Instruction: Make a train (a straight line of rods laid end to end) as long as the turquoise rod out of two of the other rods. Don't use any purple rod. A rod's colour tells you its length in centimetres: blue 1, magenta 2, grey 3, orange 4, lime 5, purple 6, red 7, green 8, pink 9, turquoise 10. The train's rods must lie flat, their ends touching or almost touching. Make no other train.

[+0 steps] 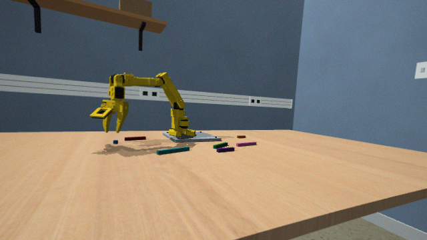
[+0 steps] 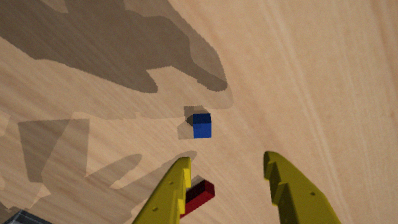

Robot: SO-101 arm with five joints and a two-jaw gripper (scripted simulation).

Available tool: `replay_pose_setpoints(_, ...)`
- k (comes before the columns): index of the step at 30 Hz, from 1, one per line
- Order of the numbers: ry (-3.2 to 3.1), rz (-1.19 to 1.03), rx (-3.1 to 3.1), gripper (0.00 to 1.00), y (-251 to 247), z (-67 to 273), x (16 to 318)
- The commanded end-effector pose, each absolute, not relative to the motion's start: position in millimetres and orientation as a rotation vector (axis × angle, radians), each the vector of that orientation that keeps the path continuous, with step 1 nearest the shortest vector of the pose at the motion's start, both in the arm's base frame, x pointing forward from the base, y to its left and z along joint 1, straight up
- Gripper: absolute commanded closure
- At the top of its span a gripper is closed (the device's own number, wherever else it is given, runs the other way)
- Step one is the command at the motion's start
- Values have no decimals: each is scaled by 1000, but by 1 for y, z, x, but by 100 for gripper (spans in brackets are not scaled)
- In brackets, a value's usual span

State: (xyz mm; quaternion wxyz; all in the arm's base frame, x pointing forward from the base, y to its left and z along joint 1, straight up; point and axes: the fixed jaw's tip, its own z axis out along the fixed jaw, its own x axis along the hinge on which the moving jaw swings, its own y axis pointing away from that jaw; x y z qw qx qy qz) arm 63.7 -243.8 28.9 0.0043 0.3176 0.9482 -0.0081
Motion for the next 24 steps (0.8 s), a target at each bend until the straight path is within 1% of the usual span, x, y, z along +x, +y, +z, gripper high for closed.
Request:
replay_pose_setpoints(1,2978,21,1025,81,-240,16,61)
replay_pose_setpoints(13,2978,21,1025,81,-239,-2,61)
replay_pose_setpoints(24,2978,21,1025,81,-238,-6,61)
